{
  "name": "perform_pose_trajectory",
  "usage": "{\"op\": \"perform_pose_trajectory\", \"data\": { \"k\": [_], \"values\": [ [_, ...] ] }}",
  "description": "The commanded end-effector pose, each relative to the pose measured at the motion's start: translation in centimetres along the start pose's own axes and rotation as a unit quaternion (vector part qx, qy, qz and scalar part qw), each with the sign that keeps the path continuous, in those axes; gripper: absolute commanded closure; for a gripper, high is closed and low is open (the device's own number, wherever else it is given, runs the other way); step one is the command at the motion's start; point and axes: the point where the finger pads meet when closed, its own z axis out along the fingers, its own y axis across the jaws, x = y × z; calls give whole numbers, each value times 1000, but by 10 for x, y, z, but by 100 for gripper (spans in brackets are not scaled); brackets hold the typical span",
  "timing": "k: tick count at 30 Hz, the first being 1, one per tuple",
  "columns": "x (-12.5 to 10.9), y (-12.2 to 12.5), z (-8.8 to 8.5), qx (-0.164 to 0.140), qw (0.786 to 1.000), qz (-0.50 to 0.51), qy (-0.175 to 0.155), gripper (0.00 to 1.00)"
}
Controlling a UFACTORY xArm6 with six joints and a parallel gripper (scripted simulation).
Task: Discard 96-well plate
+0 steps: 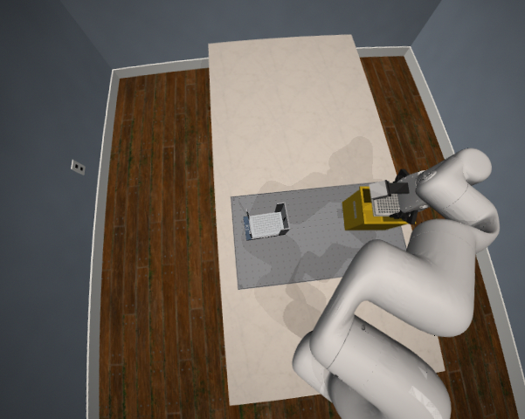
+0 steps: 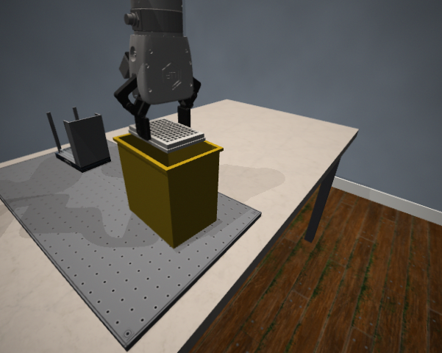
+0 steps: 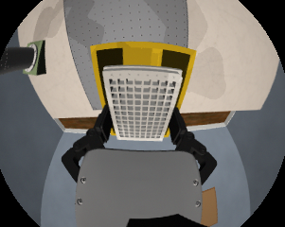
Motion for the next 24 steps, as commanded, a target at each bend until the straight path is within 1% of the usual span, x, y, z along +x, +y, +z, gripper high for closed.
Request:
{"op": "perform_pose_trajectory", "data": {
  "k": [1,5,6,24],
  "values": [
    [0,1,-1,-2,1000,0,-1,100],
    [0,1,-1,-2,1000,0,-1,100],
    [0,1,0,-2,1000,0,-1,0],
    [0,1,0,-2,1000,0,-1,0]
  ]
}}
